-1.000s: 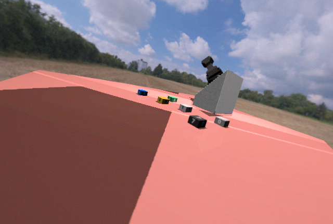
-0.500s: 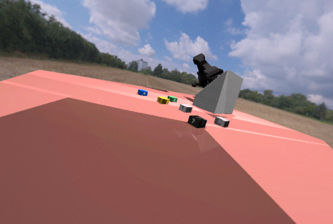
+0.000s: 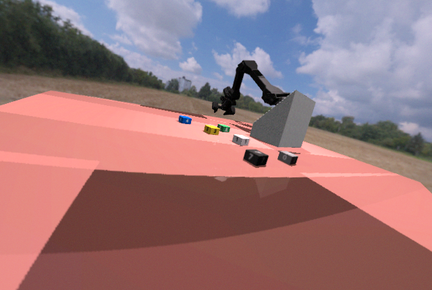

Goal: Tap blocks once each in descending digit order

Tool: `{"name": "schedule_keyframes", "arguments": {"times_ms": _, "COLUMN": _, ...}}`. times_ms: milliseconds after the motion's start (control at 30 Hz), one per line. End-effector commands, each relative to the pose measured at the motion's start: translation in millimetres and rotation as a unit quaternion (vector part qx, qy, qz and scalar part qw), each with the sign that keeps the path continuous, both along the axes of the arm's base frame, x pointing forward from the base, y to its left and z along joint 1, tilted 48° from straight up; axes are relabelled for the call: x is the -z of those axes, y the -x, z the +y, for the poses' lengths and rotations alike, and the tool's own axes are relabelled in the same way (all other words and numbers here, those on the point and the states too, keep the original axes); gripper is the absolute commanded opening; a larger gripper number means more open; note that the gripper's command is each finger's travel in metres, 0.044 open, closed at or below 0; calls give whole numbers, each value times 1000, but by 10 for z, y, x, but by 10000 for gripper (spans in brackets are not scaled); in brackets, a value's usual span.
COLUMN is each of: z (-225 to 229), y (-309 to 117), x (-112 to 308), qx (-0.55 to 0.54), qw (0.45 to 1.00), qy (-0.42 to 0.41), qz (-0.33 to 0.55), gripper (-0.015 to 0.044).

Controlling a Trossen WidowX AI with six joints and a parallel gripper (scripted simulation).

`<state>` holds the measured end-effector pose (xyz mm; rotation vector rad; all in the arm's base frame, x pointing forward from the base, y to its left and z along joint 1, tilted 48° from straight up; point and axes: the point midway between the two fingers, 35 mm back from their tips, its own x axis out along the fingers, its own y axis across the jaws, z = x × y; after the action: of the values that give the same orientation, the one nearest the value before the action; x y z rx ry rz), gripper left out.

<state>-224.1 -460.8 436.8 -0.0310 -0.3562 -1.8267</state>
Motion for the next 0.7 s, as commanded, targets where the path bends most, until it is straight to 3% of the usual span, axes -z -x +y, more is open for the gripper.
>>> {"name": "schedule_keyframes", "arguments": {"times_ms": 0, "z": -49, "y": -618, "x": -109, "qx": -46, "qw": 999, "qy": -6, "qz": 3, "gripper": 400}}
{"name": "schedule_keyframes", "arguments": {"times_ms": 367, "z": 107, "y": -2602, "x": 125, "qx": -205, "qw": 972, "qy": -77, "qz": -90, "gripper": 400}}
{"name": "schedule_keyframes", "arguments": {"times_ms": 667, "z": 668, "y": -3973, "x": 853, "qx": -297, "qw": 924, "qy": -222, "qz": -96, "gripper": 400}}
